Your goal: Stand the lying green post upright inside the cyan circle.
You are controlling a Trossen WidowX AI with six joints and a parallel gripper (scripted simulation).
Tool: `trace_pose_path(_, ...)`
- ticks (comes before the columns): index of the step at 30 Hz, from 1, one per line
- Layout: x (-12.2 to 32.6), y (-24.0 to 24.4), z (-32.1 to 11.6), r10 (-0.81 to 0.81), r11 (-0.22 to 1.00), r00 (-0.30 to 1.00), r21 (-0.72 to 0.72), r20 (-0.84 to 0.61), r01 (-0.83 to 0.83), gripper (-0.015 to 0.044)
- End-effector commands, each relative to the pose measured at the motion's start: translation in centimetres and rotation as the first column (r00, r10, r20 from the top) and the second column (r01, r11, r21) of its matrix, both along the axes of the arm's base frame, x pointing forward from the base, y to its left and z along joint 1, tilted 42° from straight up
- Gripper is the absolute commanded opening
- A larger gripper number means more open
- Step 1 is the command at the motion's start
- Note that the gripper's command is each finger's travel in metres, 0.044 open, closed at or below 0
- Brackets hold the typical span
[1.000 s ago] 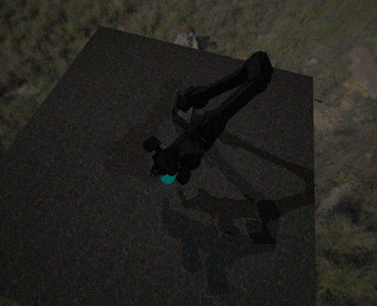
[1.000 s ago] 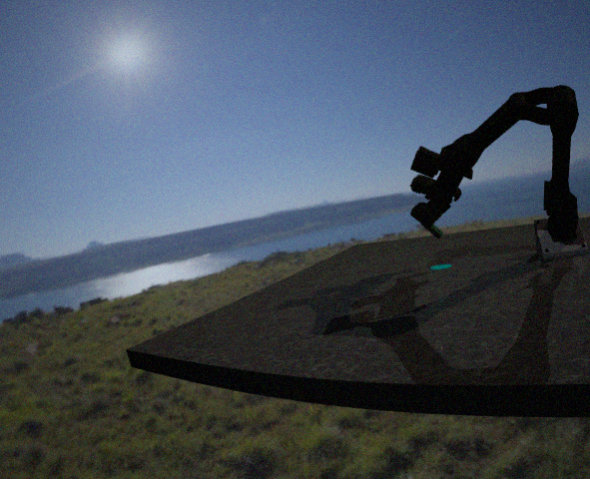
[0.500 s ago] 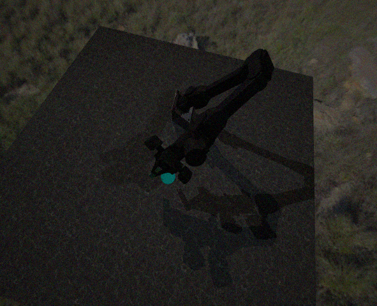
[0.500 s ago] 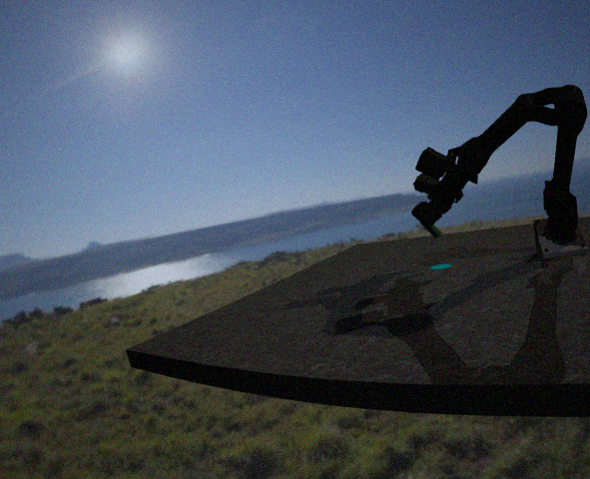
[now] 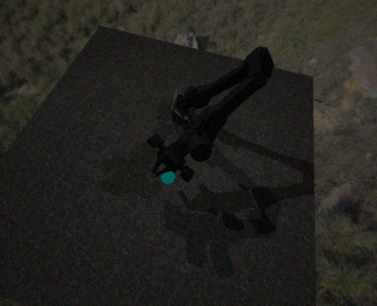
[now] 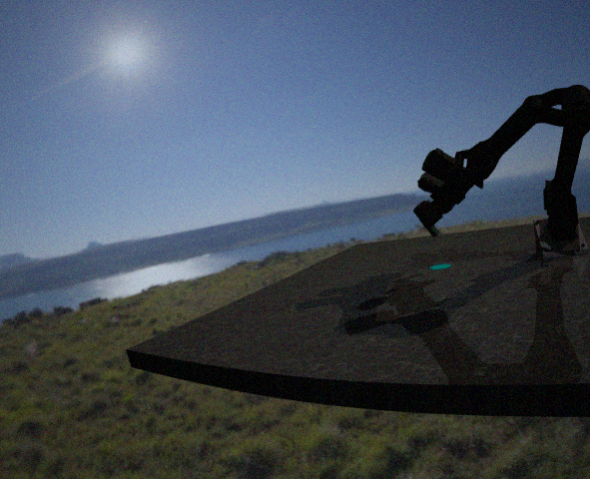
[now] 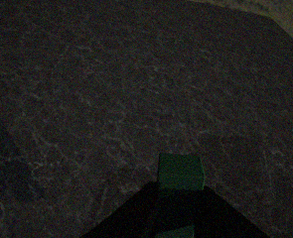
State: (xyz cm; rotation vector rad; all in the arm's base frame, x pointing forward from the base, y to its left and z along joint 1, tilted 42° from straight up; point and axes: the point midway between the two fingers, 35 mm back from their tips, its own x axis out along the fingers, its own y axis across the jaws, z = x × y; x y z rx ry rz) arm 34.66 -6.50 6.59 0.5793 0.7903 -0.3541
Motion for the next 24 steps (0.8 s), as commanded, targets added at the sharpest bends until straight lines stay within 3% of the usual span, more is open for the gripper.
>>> trace_pose_path(1,-0.2,0.1,0.1,-0.020,1.000,0.999,-0.005,0.030,0.020,0.0023)
trace_pose_path(24,-1.0,0.4,1.2,-0.100,0.995,0.978,-0.011,0.182,0.103,0.0023)
